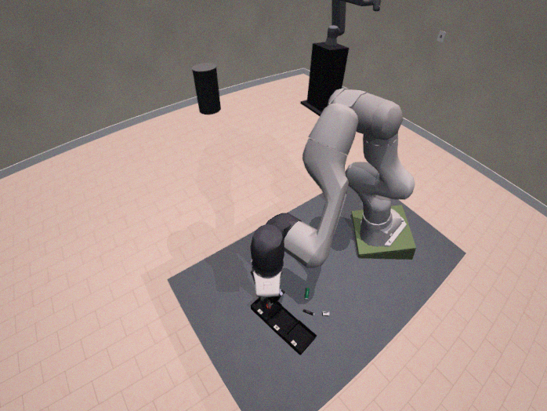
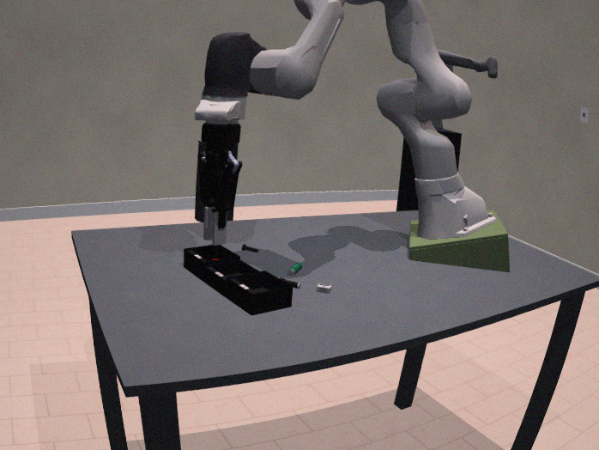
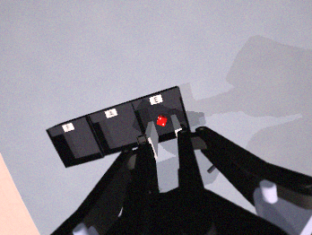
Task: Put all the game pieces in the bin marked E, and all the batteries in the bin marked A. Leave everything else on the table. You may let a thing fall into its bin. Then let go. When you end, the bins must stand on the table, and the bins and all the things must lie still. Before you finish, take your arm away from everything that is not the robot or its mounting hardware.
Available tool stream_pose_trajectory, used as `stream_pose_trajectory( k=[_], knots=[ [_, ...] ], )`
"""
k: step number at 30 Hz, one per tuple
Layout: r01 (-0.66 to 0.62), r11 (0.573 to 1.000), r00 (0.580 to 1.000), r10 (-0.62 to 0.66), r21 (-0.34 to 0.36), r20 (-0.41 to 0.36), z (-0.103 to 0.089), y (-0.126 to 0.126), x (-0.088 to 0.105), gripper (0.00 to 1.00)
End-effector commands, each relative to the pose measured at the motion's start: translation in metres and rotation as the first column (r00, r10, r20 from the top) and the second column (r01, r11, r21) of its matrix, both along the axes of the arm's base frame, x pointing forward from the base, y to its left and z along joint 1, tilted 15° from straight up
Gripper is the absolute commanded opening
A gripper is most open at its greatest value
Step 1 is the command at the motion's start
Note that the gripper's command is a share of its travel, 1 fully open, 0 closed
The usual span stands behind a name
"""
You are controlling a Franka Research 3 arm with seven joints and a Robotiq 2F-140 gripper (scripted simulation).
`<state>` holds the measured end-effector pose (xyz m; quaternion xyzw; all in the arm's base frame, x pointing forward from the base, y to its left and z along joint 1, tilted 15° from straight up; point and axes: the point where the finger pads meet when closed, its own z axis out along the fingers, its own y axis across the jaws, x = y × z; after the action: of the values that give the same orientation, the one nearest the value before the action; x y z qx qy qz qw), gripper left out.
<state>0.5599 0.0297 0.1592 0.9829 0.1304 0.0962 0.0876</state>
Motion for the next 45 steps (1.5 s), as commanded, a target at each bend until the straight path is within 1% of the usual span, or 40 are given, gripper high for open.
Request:
stream_pose_trajectory(
  k=[1,11,12,15,19,24,26,27,32,36,41,43,44,45],
  knots=[
    [0.002,1.000,1.000,-0.002,0.000,0.001,0.000,0.002,-0.001,0.19],
    [0.002,1.000,1.000,-0.002,0.000,0.001,0.000,0.002,-0.001,0.19],
    [-0.047,0.999,0.999,0.047,-0.011,-0.006,-0.001,0.007,-0.007,0.15],
    [-0.183,0.982,0.983,0.181,-0.038,-0.031,-0.006,0.023,-0.026,0.15],
    [-0.278,0.959,0.960,0.275,-0.055,-0.054,-0.012,0.044,-0.051,0.15],
    [-0.404,0.912,0.914,0.397,-0.074,-0.087,-0.020,0.070,-0.083,0.15],
    [-0.404,0.912,0.914,0.397,-0.074,-0.087,-0.020,0.070,-0.083,0.15],
    [-0.466,0.881,0.883,0.458,-0.083,-0.103,-0.022,0.075,-0.089,0.15],
    [-0.566,0.819,0.822,0.553,-0.096,-0.132,-0.030,0.101,-0.121,0.15],
    [-0.646,0.756,0.762,0.629,-0.105,-0.156,-0.030,0.101,-0.121,0.15],
    [-0.712,0.693,0.701,0.691,-0.118,-0.177,-0.030,0.101,-0.121,0.15],
    [-0.712,0.693,0.701,0.691,-0.118,-0.177,-0.030,0.101,-0.121,0.15],
    [-0.741,0.660,0.670,0.718,-0.123,-0.189,-0.030,0.101,-0.121,0.15],
    [-0.751,0.648,0.659,0.727,-0.125,-0.193,-0.030,0.101,-0.121,0.15]
  ],
)
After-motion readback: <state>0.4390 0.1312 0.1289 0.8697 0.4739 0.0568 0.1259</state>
